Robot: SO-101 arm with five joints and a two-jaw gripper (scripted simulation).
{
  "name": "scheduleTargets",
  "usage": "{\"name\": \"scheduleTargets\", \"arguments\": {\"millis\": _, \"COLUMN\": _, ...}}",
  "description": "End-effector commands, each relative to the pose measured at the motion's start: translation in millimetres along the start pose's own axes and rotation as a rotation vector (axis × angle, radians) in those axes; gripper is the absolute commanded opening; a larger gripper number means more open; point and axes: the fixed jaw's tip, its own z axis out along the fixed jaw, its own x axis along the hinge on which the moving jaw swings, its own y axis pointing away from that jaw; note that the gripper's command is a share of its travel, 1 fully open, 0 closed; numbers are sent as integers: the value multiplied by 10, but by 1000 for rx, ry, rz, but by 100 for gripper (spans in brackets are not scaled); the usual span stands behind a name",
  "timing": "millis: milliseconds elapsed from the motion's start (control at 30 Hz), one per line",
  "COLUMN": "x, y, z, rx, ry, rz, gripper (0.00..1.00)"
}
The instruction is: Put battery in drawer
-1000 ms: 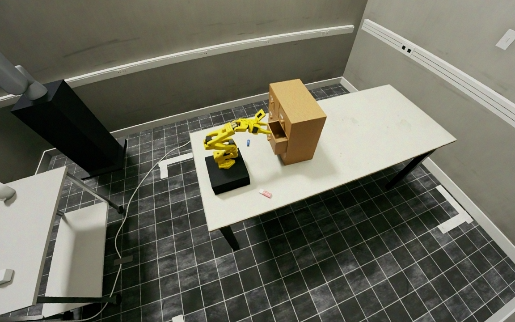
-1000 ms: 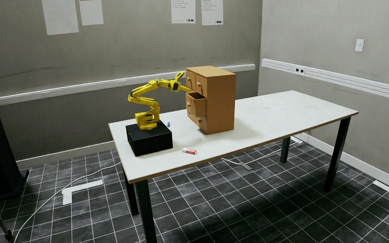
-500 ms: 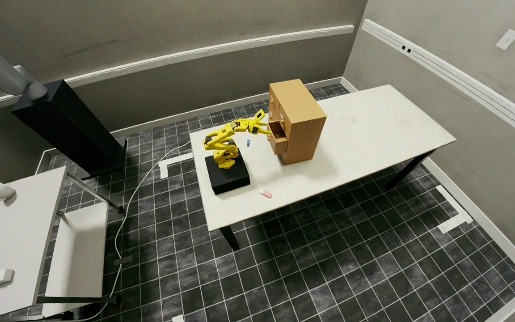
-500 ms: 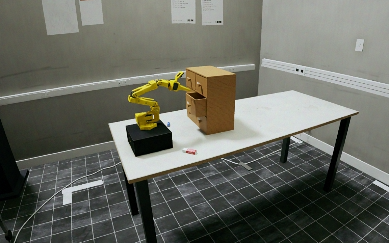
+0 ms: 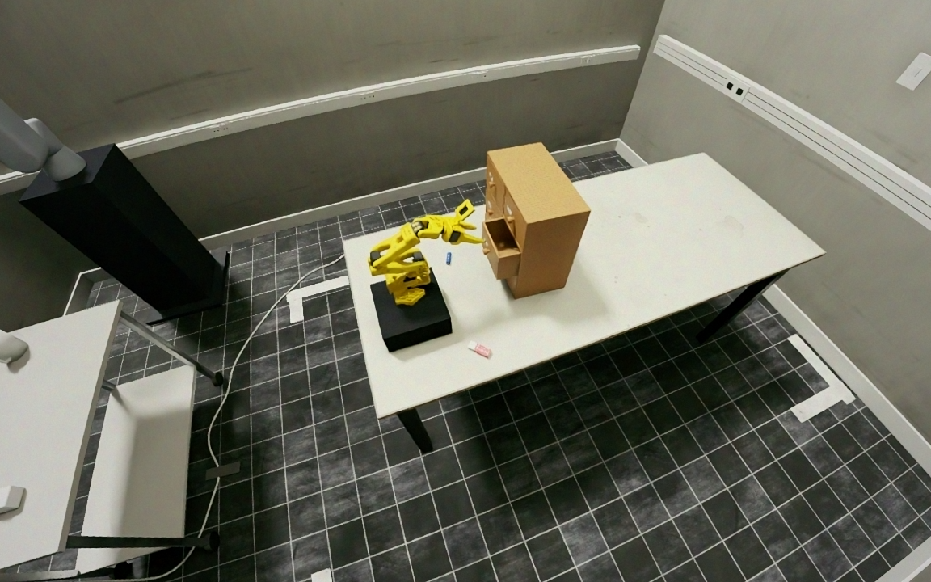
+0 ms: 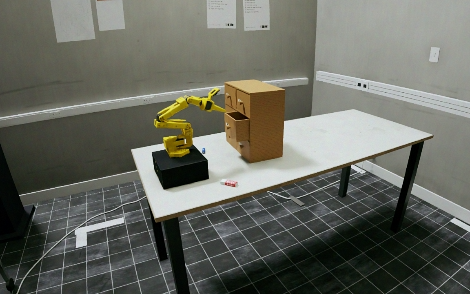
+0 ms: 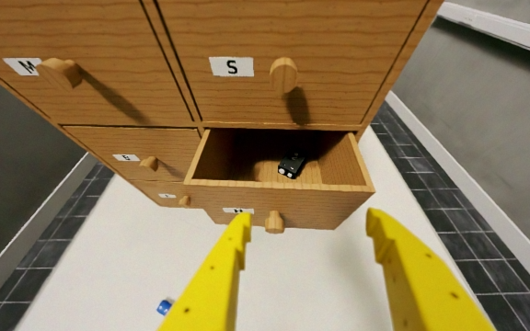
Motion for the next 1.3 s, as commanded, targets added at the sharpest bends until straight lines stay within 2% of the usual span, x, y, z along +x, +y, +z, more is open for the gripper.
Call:
{"name": "scheduleTargets", "arguments": {"millis": 0, "x": 133, "y": 39, "z": -95, "rx": -19, "ry": 53, "rz": 8, "gripper": 29}}
{"name": "scheduleTargets", "arguments": {"millis": 467, "x": 436, "y": 103, "z": -347, "rx": -57, "ry": 173, "rz": 14, "gripper": 24}}
{"name": "scheduleTargets", "arguments": {"millis": 767, "x": 438, "y": 103, "z": -349, "rx": -58, "ry": 174, "rz": 14, "gripper": 21}}
{"name": "scheduleTargets", "arguments": {"millis": 1033, "x": 530, "y": 85, "z": -43, "rx": -41, "ry": 125, "rz": 15, "gripper": 21}}
{"name": "scheduleTargets", "arguments": {"millis": 1267, "x": 662, "y": 60, "z": 174, "rx": -26, "ry": 84, "rz": 15, "gripper": 21}}
